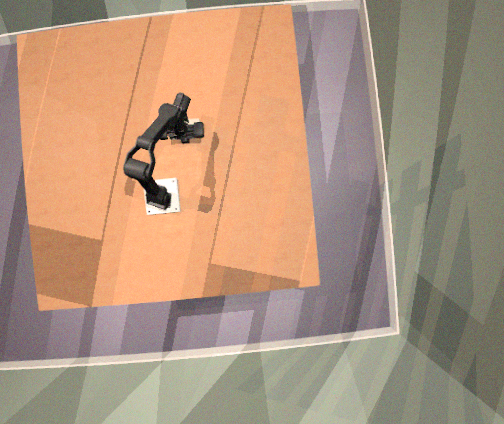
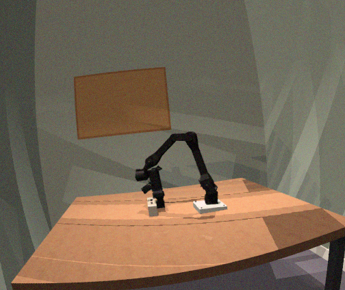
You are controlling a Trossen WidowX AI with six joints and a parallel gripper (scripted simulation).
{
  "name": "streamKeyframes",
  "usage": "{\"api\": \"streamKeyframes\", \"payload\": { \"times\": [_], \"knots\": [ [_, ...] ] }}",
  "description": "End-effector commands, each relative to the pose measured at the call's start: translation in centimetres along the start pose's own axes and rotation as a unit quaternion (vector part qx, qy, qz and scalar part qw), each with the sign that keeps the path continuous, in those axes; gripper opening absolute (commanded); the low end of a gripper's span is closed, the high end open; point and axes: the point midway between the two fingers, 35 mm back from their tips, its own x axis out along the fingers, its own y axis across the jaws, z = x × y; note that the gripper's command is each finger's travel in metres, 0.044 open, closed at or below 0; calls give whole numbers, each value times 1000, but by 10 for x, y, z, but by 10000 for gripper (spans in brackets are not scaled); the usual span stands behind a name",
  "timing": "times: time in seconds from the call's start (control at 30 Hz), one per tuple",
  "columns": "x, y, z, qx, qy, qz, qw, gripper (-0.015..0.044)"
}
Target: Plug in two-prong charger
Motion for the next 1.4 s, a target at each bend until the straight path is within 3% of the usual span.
{"api": "streamKeyframes", "payload": {
  "times": [0.0,0.5,1.07,1.37],
  "knots": [
    [0,0,6,-1,-14,-1,1000,0],
    [0,0,0,0,-1,0,1000,0],
    [0,0,0,0,-1,0,1000,440],
    [0,0,-2,0,-3,0,1000,440]
  ]
}}
